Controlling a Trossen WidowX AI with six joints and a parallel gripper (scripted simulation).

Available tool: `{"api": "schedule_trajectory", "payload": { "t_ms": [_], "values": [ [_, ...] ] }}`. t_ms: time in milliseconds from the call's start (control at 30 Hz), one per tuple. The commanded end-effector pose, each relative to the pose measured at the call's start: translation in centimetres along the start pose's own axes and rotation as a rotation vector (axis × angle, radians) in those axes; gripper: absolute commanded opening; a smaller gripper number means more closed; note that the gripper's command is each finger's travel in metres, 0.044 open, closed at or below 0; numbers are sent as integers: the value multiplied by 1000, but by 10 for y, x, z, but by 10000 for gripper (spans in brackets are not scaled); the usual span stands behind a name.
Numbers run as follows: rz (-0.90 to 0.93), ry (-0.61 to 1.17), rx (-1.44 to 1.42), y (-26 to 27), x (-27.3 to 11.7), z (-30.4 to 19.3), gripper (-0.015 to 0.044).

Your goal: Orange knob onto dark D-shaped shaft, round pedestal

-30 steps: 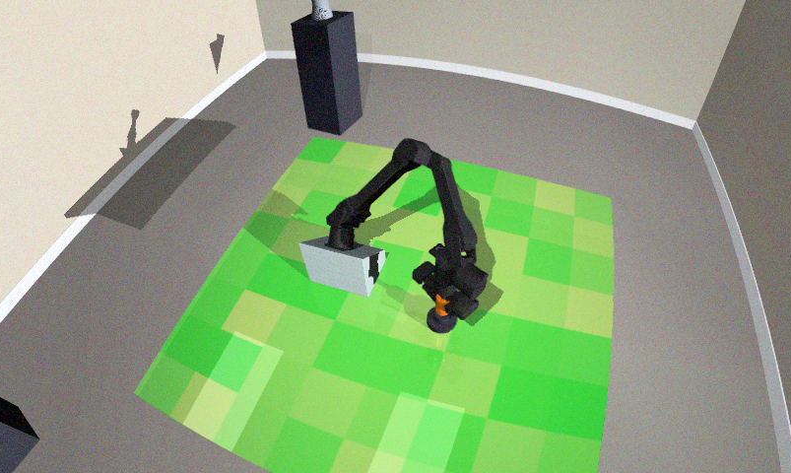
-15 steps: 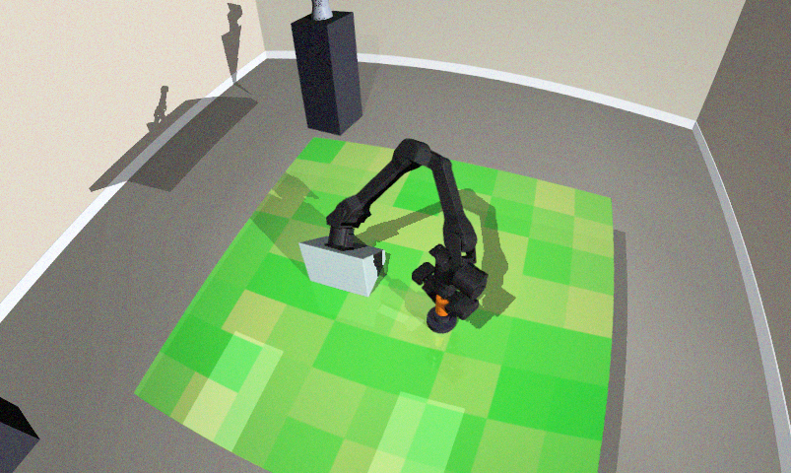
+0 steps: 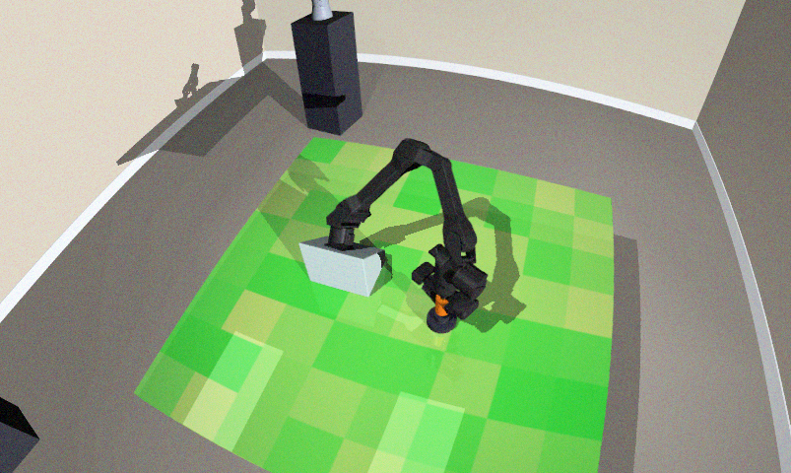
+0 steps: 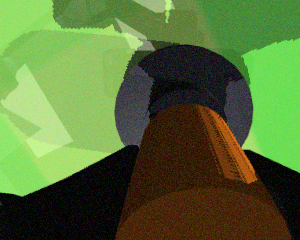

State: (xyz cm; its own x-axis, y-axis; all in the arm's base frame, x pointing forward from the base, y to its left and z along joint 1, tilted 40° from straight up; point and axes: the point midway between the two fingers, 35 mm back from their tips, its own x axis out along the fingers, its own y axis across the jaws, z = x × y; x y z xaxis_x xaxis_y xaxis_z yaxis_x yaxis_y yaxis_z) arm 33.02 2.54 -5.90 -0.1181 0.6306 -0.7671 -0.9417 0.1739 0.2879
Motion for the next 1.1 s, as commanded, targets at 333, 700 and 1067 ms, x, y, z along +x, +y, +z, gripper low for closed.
{"api": "schedule_trajectory", "payload": {
  "t_ms": [333, 700, 1067],
  "values": [
    [-2, -3, -213, -1, -1, 0, 0],
    [-2, -3, -213, -1, 1, 1, 0],
    [-2, -3, -213, -1, 1, 1, 0]
  ]
}}
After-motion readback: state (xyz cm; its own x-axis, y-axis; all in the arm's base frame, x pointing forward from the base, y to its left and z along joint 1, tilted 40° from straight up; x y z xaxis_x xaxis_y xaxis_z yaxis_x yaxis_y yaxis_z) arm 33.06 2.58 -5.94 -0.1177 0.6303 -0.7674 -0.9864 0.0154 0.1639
